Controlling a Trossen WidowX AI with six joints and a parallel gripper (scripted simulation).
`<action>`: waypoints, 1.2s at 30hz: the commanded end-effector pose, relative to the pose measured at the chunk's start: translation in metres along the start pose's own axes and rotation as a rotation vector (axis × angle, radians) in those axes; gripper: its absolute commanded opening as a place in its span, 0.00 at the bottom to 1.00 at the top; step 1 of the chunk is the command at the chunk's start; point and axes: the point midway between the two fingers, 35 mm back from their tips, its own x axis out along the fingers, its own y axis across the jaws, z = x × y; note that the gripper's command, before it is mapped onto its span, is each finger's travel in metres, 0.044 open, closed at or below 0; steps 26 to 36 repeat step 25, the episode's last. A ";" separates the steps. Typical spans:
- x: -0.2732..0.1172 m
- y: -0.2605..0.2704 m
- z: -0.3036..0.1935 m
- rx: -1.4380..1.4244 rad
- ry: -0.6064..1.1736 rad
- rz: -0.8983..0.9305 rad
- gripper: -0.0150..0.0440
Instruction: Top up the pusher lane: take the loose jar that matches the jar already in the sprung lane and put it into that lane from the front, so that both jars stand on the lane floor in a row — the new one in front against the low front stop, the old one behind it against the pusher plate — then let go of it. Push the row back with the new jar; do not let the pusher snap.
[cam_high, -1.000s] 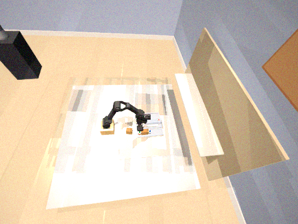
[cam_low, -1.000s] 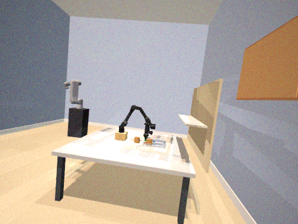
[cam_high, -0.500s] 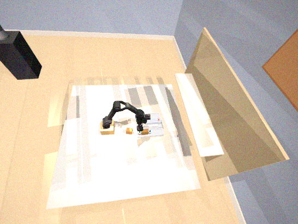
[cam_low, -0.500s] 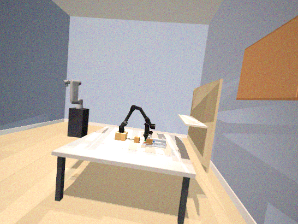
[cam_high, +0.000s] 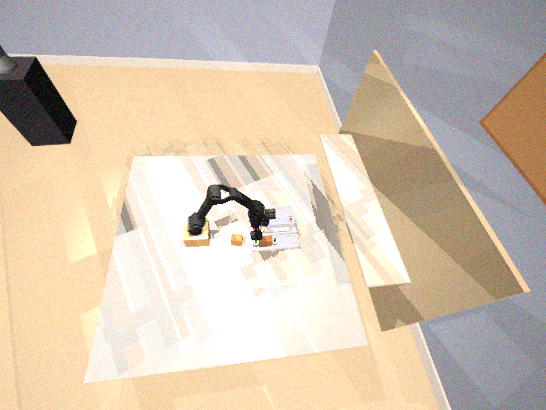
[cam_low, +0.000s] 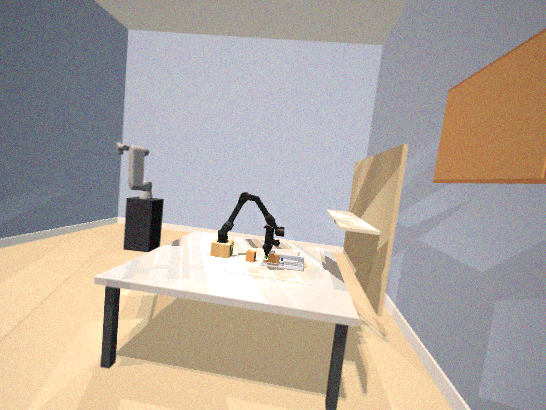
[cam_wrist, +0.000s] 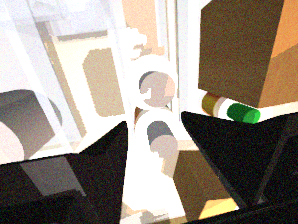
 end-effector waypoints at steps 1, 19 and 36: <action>-0.003 0.000 0.000 -0.003 0.000 0.001 0.73; -0.021 0.000 -0.017 -0.003 0.001 0.001 0.73; -0.022 0.000 -0.037 -0.003 0.002 0.001 0.73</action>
